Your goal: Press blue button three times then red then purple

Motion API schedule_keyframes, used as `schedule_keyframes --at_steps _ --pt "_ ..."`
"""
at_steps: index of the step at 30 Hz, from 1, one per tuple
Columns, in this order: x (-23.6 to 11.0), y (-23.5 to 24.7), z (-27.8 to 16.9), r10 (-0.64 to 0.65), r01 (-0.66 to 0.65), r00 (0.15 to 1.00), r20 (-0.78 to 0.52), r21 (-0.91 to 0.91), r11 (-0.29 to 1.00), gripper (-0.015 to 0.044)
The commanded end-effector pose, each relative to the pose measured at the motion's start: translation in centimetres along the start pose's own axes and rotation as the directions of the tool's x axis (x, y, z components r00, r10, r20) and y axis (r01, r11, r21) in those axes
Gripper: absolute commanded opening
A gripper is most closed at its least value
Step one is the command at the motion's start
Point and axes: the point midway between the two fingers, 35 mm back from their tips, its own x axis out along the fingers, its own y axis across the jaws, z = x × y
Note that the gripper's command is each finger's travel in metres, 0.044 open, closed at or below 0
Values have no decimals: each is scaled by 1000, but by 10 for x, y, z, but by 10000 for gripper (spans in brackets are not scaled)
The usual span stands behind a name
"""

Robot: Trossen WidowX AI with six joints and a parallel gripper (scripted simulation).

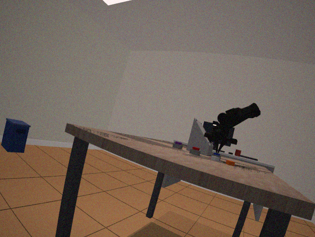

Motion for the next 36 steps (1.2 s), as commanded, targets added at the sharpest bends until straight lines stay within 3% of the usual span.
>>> schedule_keyframes --at_steps 1,18,24,36 --pt "3 0 -3 5 -5 1000 -9 8 1000 20" --pt "3 0 -3 5 -5 1000 -9 8 1000 20" --pt "-30 -1 -2 3 -3 1000 -9 9 1000 20" --pt "-19 -1 -2 2 -2 1000 -9 8 1000 20"
